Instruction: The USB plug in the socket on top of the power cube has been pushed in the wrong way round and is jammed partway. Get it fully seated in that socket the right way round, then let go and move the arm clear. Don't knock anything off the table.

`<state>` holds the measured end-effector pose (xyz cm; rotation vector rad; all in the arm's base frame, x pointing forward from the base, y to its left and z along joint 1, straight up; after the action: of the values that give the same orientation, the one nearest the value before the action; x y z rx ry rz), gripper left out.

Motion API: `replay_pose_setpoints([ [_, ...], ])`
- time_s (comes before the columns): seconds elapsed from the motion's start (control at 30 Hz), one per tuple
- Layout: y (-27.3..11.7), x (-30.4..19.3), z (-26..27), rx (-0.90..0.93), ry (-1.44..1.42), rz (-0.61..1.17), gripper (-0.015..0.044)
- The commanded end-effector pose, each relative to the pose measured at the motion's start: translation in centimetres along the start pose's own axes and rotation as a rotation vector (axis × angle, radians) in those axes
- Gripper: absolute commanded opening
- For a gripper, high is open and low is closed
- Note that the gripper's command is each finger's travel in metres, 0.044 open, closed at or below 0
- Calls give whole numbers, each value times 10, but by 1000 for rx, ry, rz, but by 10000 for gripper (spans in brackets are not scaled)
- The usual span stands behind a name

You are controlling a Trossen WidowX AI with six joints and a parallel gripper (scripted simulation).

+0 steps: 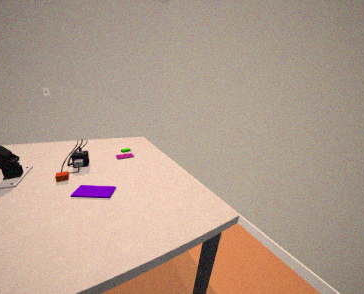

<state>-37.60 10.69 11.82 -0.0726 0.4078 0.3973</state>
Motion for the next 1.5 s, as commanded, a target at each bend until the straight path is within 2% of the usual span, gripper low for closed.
replay_pose_setpoints([
  [0.0, 1, 1, 1, -2, -12, -1, 426],
  [0.1, 31, 18, 14, -18, -193, -58, 440],
  [0.3, 102, 85, 44, -94, -552, -267, 440],
  [0.4, 124, 122, 64, -121, -590, -341, 440],
  [0.63, 162, 200, 100, -310, -924, -492, 440],
  [0.83, 173, 263, 134, -473, -1112, -581, 440],
  [0.97, 171, 321, 161, -678, -1278, -619, 440],
  [1.13, 146, 400, 206, -962, -1406, -637, 440],
  [1.37, 72, 488, 267, -1327, -1469, -621, 440],
  [1.47, 39, 515, 283, -1481, -1479, -537, 440],
])
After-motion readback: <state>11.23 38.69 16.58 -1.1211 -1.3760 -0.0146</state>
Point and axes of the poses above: the point midway between the two fingers, 35 mm back from their tips, its own y axis out along the fingers, its own z axis across the jaws, x = y × z, the point moved 7 cm from there along -y, back along the fingers, and after that the axes turned 11 degrees about -y, right-handed, at the moved point
